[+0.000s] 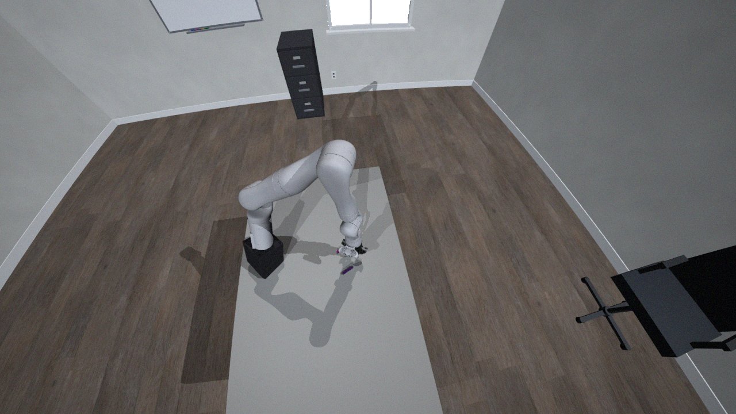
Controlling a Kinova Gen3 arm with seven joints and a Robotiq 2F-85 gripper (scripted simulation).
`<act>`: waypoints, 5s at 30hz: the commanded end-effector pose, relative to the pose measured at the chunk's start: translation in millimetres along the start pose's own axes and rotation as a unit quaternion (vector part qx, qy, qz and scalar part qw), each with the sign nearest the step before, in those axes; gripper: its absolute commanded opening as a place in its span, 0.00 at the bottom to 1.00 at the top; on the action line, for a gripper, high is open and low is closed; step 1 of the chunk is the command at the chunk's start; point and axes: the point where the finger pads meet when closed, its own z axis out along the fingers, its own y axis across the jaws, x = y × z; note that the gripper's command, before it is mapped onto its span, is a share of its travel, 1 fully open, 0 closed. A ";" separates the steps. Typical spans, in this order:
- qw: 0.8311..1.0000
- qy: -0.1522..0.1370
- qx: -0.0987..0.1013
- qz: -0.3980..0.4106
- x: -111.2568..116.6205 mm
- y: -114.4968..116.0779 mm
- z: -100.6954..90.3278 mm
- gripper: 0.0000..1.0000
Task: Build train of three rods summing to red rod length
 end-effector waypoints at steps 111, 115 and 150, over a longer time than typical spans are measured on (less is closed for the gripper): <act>1.000 0.000 0.001 0.000 0.0 -0.6 16.2 0.05; 1.000 0.000 0.001 0.000 0.0 -0.6 16.2 0.05; 1.000 0.000 0.001 0.000 0.0 -0.6 -22.4 0.05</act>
